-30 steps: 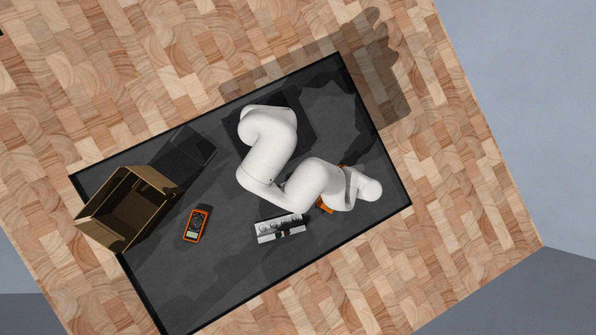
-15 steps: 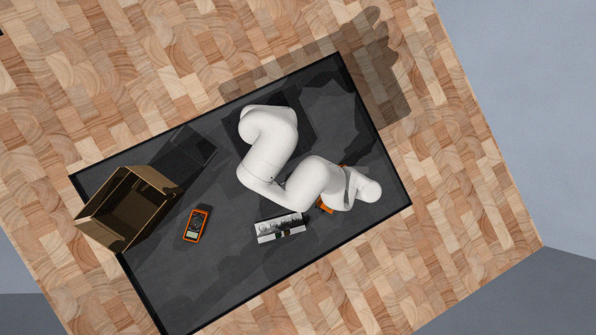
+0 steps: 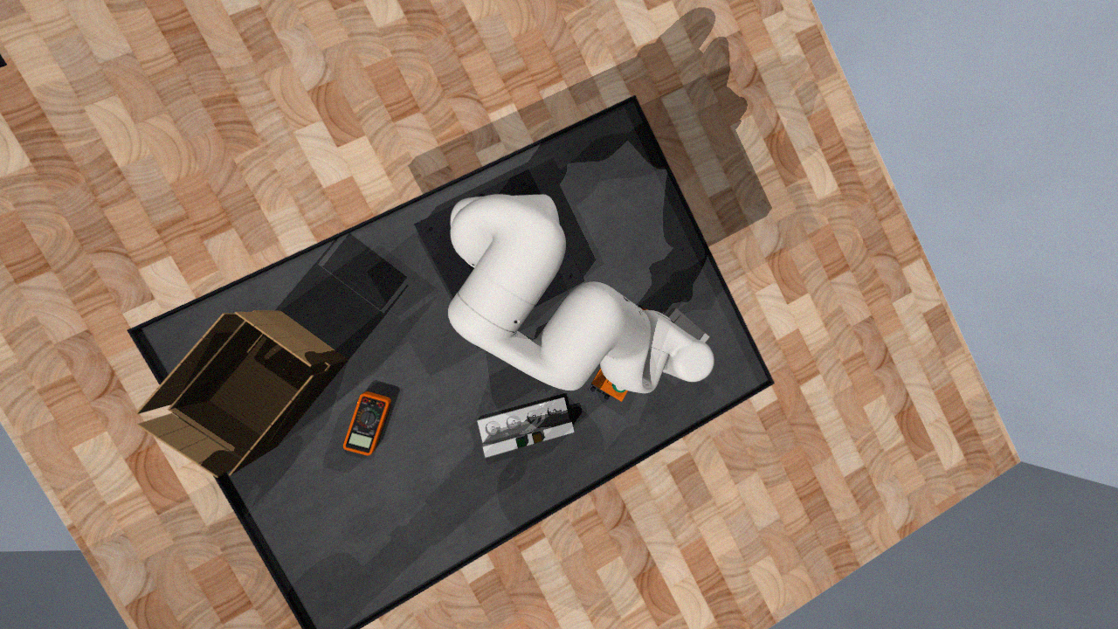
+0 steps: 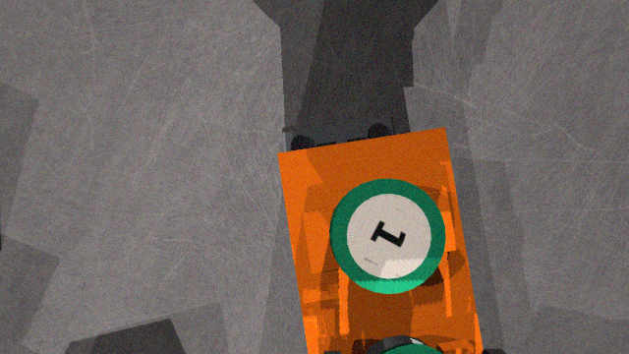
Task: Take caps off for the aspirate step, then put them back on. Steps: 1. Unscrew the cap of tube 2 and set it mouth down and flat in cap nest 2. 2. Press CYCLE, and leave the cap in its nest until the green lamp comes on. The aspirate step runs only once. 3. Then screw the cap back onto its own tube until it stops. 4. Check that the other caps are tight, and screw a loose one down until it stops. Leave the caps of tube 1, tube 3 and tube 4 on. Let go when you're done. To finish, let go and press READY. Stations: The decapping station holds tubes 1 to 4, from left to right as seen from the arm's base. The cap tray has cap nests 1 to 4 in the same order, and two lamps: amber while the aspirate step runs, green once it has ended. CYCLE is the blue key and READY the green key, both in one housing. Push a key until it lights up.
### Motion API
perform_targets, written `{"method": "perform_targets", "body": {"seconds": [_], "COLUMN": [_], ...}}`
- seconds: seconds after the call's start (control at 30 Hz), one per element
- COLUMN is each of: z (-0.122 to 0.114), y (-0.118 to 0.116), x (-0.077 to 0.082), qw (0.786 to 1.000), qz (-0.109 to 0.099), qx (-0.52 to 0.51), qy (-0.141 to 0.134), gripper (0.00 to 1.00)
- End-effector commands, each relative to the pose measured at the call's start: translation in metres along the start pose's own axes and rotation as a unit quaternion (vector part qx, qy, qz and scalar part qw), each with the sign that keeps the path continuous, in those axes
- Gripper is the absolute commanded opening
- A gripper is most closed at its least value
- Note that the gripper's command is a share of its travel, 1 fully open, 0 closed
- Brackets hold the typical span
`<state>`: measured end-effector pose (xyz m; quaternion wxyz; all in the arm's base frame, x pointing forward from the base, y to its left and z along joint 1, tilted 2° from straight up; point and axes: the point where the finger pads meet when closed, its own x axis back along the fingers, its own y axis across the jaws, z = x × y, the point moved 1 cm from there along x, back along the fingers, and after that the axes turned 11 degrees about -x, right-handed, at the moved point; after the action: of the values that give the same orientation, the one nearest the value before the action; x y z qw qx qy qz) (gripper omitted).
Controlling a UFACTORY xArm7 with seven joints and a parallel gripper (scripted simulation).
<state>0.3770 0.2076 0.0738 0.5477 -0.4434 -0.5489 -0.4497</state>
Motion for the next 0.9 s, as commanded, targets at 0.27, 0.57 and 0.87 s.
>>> {"method": "perform_targets", "body": {"seconds": [0.27, 0.57, 0.87], "z": [0.0009, 0.001, 0.001], "y": [0.0012, 0.0012, 0.0013], "x": [0.0009, 0.001, 0.0008], "qw": [0.998, 0.998, 0.998], "qz": [-0.004, -0.004, -0.001], "qx": [-0.056, -0.056, 0.068], "qy": [-0.017, -0.016, -0.017], "gripper": [0.0, 0.0, 0.0]}}
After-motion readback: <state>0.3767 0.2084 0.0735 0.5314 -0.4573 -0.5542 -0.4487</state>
